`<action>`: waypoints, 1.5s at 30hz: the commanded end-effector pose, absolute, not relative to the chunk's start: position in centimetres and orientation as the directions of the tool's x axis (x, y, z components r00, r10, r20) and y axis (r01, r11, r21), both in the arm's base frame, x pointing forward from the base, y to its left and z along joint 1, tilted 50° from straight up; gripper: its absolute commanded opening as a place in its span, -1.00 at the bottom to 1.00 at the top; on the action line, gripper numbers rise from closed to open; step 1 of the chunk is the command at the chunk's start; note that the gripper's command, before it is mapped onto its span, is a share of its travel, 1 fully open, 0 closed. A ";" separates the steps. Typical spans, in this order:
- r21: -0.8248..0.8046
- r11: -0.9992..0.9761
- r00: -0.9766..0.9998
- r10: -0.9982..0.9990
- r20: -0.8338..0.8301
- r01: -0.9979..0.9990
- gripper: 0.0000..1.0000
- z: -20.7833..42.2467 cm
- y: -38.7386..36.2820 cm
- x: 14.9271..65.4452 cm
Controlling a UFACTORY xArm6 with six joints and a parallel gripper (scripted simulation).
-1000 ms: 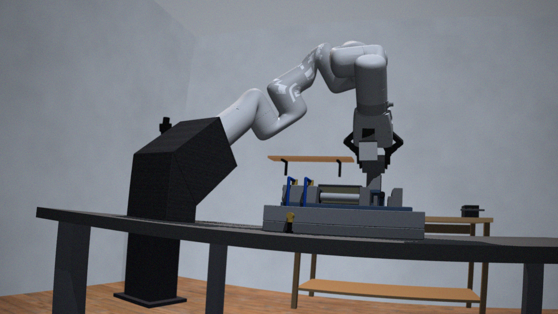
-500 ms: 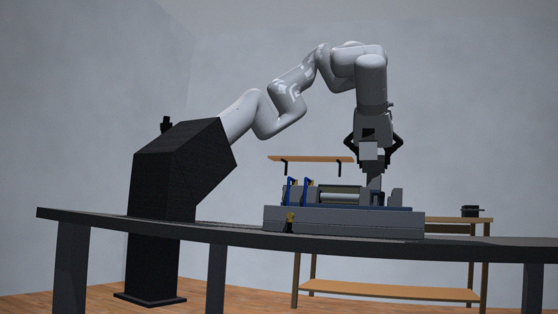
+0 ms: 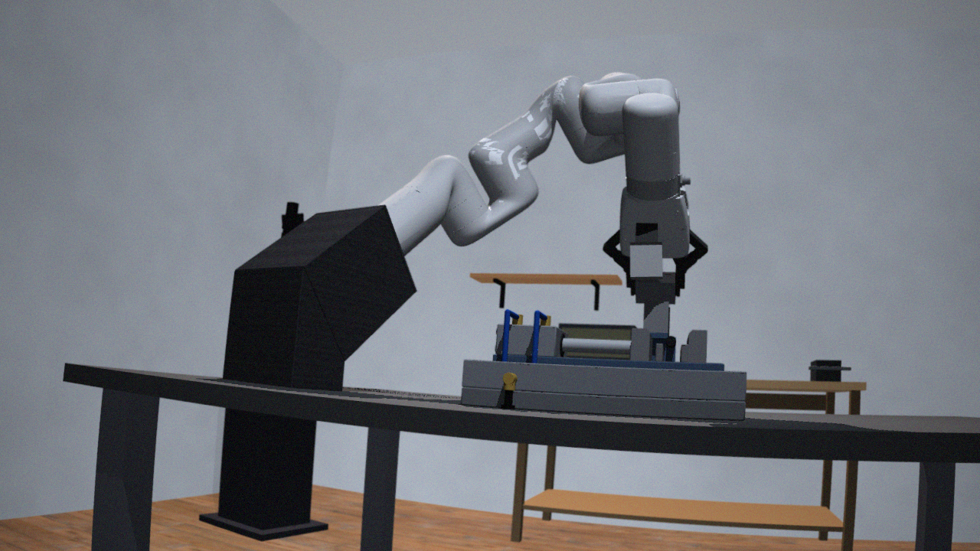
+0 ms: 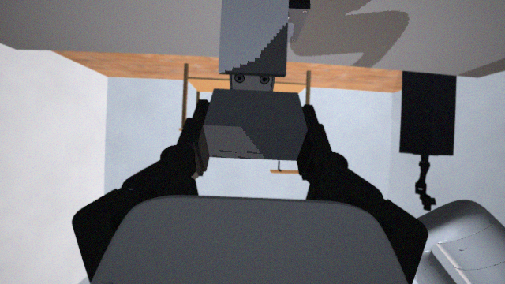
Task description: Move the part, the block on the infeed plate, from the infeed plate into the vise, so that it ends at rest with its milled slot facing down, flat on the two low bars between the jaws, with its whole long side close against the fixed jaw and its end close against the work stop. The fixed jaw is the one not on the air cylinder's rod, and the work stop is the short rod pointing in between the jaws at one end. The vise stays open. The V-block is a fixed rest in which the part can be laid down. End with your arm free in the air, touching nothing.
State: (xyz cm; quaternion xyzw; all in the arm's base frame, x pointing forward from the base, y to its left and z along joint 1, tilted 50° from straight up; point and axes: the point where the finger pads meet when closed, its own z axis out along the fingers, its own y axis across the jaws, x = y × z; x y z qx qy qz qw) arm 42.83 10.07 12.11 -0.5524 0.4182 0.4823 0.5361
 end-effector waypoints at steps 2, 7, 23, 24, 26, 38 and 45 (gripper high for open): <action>-0.191 -0.074 0.191 0.016 -0.981 -0.979 -1.00 12.2 10.0 42.9; -0.191 -0.074 0.194 -0.022 -0.981 -0.979 -1.00 12.3 10.0 42.9; -0.191 -0.074 0.201 -0.164 -0.966 -0.979 -1.00 12.4 10.0 42.8; -0.191 -0.074 0.202 -0.176 -0.964 -0.979 -1.00 12.4 10.0 42.8; -0.191 -0.074 0.202 -0.187 -0.961 -0.979 -1.00 12.5 10.0 42.8; -0.191 -0.074 0.205 -0.316 -0.926 -0.979 -1.00 12.6 10.0 42.8; -0.191 -0.074 0.205 -0.373 -0.905 -0.979 -1.00 12.7 10.1 42.8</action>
